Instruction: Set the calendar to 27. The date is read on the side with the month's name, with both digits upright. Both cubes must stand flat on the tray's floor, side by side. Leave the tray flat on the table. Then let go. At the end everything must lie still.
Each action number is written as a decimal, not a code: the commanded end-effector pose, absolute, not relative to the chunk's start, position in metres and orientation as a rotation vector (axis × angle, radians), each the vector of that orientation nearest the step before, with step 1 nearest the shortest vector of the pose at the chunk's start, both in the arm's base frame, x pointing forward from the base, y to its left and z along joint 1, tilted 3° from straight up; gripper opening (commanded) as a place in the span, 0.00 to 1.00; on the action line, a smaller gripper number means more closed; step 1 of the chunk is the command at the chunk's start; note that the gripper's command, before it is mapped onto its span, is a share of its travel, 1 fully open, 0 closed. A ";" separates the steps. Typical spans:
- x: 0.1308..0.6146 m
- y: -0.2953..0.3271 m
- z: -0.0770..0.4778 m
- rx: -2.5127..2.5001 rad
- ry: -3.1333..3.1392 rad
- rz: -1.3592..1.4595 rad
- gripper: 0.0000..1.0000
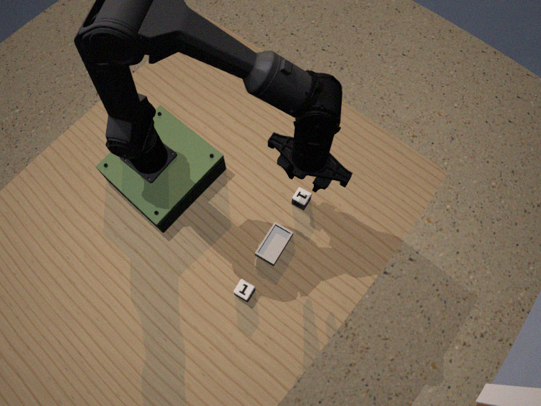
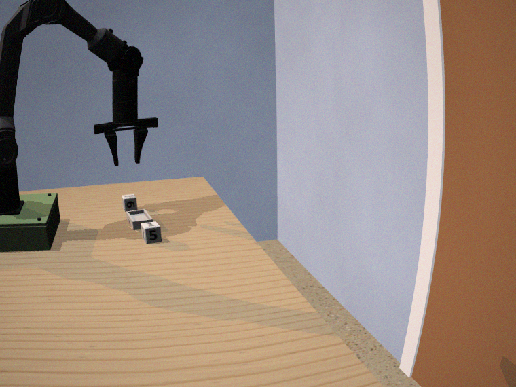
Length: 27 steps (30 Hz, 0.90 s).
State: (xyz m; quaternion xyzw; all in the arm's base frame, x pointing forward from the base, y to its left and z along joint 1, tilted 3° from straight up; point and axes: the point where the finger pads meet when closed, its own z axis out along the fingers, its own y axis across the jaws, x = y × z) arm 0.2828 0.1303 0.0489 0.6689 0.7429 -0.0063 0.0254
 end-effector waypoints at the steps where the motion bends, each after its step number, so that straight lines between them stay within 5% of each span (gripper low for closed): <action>1: 0.283 0.131 0.051 2.066 2.298 -0.015 0.60; 2: 0.283 0.131 0.050 2.066 2.298 -0.016 0.60; 3: 0.283 0.131 0.050 2.066 2.298 -0.016 1.00; 27: 0.283 0.130 0.050 2.063 2.302 -0.016 1.00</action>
